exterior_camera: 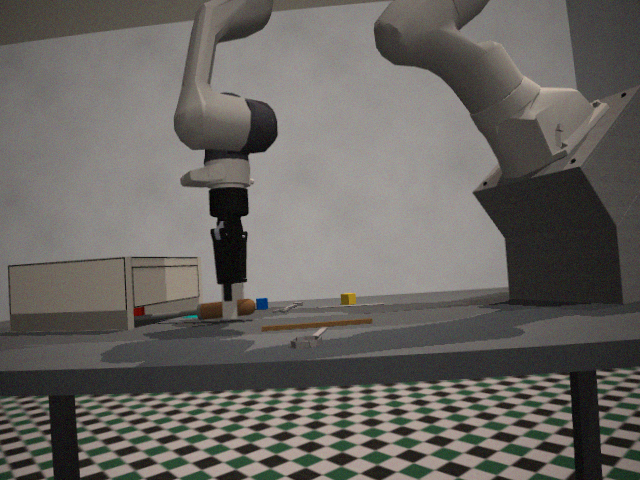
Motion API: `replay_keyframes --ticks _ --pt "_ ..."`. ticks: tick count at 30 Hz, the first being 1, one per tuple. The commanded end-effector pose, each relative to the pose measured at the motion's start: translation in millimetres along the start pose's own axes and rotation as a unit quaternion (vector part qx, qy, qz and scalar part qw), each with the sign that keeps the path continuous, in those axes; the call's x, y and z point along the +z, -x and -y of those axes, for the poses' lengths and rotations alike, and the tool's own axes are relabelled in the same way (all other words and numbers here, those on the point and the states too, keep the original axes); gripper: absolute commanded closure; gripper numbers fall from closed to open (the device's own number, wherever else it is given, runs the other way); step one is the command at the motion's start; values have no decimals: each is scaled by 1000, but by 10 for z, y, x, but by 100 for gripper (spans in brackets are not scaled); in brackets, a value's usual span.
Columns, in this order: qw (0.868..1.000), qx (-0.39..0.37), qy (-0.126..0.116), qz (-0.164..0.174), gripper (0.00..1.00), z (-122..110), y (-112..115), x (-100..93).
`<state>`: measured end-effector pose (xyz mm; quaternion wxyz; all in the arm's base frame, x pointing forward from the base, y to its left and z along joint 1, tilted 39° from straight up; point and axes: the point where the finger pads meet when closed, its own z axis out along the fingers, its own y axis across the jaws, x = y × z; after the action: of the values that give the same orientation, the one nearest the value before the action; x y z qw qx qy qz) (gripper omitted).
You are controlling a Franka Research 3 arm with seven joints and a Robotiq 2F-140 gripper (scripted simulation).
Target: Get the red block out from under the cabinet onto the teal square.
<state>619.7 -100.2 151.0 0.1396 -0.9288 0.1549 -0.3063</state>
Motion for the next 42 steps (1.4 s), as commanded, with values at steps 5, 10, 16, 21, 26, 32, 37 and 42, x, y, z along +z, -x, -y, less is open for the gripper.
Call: replay_keyframes --ticks 5,10,16,21,26,32,37,42 --pt "1000 9 -4 6 100 26 -179 17" --pt "1000 9 -4 6 100 26 -243 18" --pt "1000 9 -4 6 100 25 -350 19" --pt "1000 9 -4 6 100 24 -422 20" --pt "1000 9 -4 6 100 24 -459 20" --pt "1000 9 -4 6 100 24 -516 21" --pt "1000 9 -4 6 100 24 -549 21" --pt "1000 9 -4 6 100 23 -567 21"
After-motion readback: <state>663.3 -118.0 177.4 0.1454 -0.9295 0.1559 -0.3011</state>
